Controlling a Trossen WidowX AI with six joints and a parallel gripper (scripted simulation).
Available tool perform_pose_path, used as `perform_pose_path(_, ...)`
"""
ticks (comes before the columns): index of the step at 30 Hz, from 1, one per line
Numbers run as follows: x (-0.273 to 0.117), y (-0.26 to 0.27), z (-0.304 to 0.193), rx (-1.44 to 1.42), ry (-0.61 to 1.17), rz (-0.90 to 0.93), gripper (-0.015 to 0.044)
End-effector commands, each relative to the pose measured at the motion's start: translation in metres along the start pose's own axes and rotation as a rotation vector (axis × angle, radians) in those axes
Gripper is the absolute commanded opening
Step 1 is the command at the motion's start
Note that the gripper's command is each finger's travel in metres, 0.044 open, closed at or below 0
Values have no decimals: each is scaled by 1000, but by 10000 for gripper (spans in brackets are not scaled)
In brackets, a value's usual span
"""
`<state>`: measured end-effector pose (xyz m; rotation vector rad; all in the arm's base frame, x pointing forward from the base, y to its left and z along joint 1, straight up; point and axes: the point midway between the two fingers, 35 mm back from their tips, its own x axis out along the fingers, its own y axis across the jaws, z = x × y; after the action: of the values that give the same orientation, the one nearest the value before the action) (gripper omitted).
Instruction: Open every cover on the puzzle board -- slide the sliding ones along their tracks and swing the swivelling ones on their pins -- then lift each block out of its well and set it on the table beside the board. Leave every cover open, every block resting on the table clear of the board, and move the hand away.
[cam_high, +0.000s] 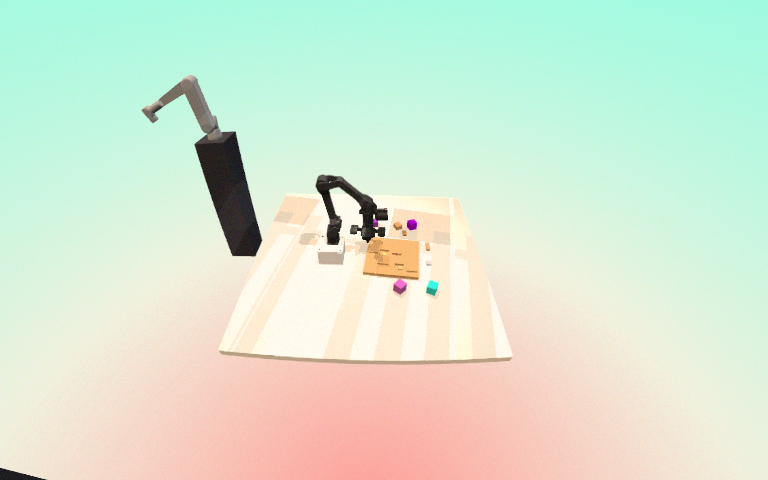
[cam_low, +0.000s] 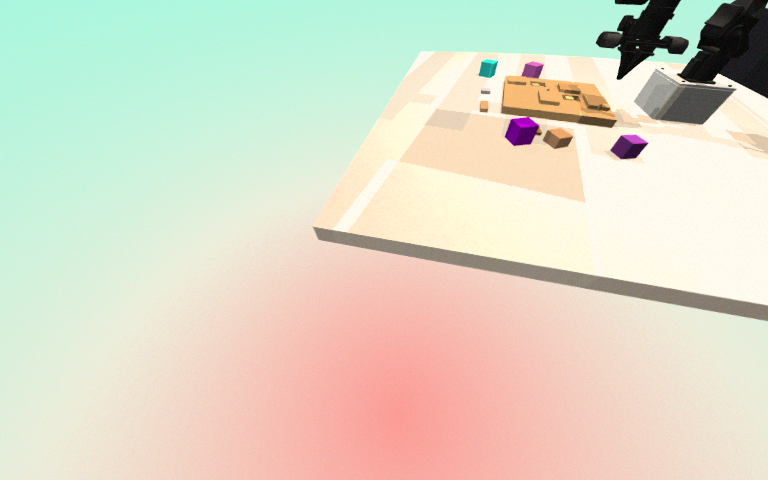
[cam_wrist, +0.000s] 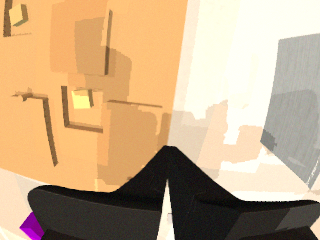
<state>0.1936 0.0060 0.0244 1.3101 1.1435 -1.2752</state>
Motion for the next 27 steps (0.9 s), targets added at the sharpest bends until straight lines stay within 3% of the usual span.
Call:
perform_pose_path(1, 0, -1, 0, 6, -3, -2, 0)
perform_pose_path(27, 22, 1, 0, 6, -3, -2, 0)
